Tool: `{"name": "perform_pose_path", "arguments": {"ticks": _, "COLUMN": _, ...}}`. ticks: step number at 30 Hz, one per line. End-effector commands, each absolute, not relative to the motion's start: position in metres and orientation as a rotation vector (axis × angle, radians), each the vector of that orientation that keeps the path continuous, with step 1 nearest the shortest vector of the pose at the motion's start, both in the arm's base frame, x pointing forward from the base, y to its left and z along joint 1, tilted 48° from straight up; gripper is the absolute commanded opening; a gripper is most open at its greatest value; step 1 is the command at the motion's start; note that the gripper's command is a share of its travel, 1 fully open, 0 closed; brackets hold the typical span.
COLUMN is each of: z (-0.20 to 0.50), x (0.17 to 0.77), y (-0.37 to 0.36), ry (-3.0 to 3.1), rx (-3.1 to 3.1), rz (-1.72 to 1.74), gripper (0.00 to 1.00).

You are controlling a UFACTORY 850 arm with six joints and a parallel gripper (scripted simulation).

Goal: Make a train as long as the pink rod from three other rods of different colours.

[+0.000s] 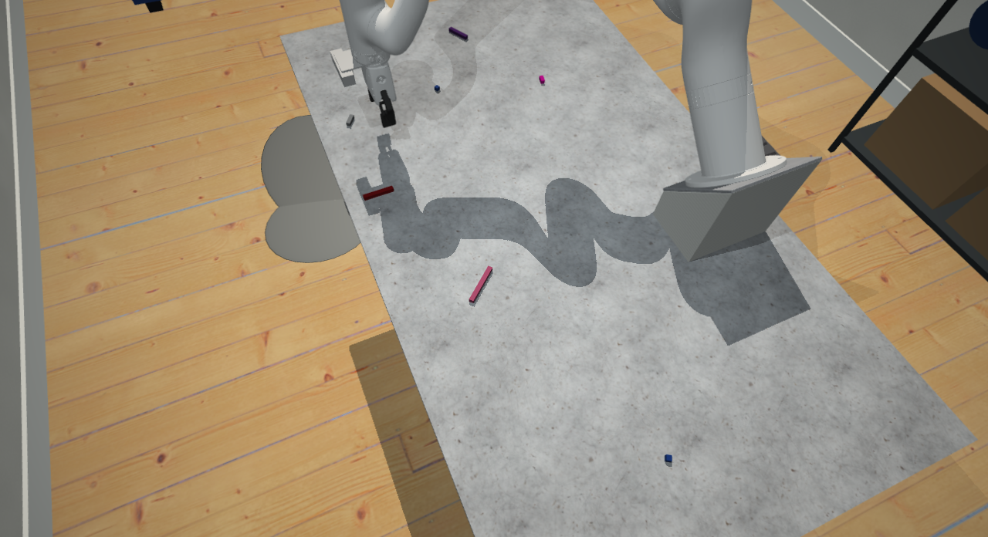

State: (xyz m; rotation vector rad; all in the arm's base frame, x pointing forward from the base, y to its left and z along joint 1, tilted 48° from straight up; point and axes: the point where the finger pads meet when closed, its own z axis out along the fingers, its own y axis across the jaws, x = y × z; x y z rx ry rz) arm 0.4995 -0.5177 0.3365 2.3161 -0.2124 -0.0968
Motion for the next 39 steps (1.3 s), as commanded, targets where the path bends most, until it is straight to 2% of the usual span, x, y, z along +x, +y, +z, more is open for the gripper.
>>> {"name": "perform_pose_path", "arguments": {"ticks": 1, "z": 0.308, "x": 0.511, "y": -0.491, "ry": -0.213, "rx": 2.309, "rz": -0.092, "gripper": 1.0}}
{"name": "perform_pose_path", "arguments": {"ticks": 11, "z": 0.259, "x": 0.523, "y": -0.444, "ry": -0.206, "rx": 2.302, "rz": -0.086, "gripper": 1.0}}
{"name": "perform_pose_path", "arguments": {"ticks": 39, "z": 0.259, "x": 0.523, "y": -0.444, "ry": -0.206, "rx": 2.302, "rz": -0.086, "gripper": 1.0}}
